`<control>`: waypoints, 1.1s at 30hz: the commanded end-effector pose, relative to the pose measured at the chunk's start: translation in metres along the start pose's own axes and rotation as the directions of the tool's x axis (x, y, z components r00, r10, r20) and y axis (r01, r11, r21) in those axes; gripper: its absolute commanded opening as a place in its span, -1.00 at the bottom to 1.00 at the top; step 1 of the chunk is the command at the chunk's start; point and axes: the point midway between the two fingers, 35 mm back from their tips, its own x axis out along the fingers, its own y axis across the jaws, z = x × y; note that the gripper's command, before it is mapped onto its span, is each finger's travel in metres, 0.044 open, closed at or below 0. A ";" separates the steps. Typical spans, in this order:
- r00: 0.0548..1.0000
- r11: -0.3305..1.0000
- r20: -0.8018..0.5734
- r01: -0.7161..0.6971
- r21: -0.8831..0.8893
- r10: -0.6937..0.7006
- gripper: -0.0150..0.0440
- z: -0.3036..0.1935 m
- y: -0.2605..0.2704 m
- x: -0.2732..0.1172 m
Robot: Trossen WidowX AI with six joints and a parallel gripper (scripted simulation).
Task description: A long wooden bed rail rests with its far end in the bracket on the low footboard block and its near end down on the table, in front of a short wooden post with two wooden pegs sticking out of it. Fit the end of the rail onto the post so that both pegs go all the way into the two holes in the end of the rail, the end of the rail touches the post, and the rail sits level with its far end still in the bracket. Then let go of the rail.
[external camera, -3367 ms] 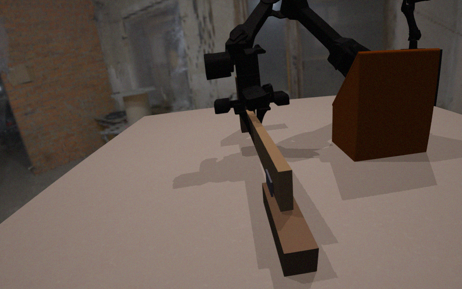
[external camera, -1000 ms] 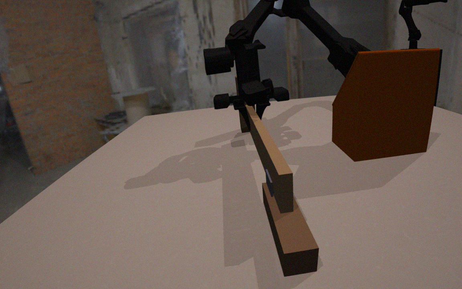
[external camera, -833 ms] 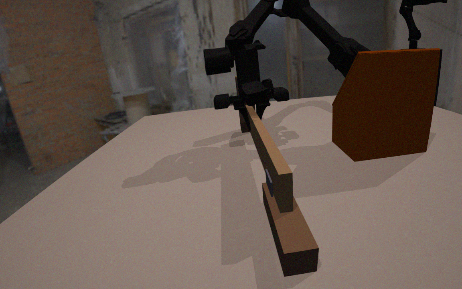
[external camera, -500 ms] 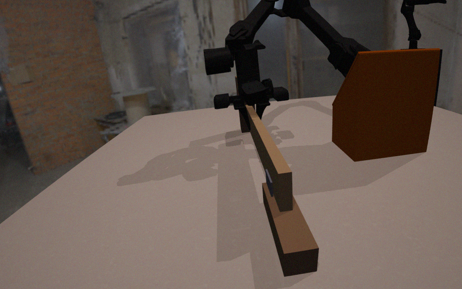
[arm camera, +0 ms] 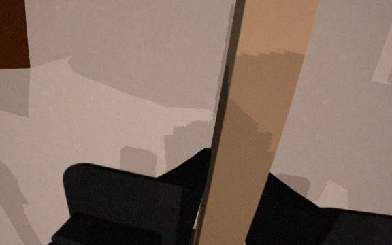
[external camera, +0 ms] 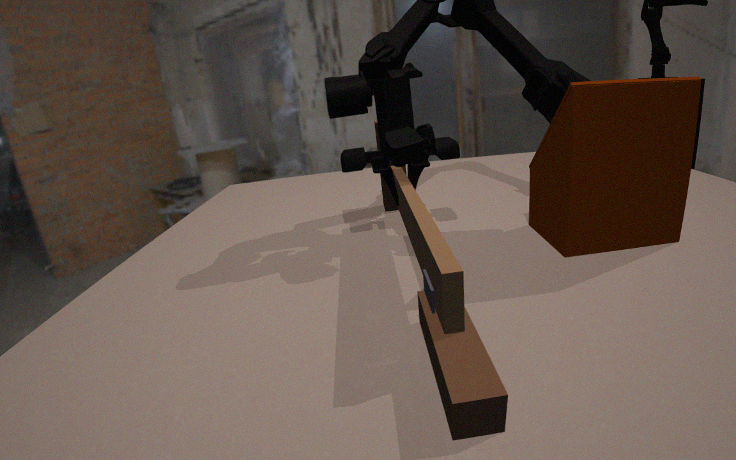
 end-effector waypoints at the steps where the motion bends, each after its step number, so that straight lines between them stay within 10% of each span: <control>1: 1.000 1.000 0.004 0.007 -0.002 -0.007 -0.49 -0.003 -0.001 -0.003; 33: 1.000 1.000 0.004 0.007 -0.002 -0.007 -0.49 -0.013 -0.002 -0.002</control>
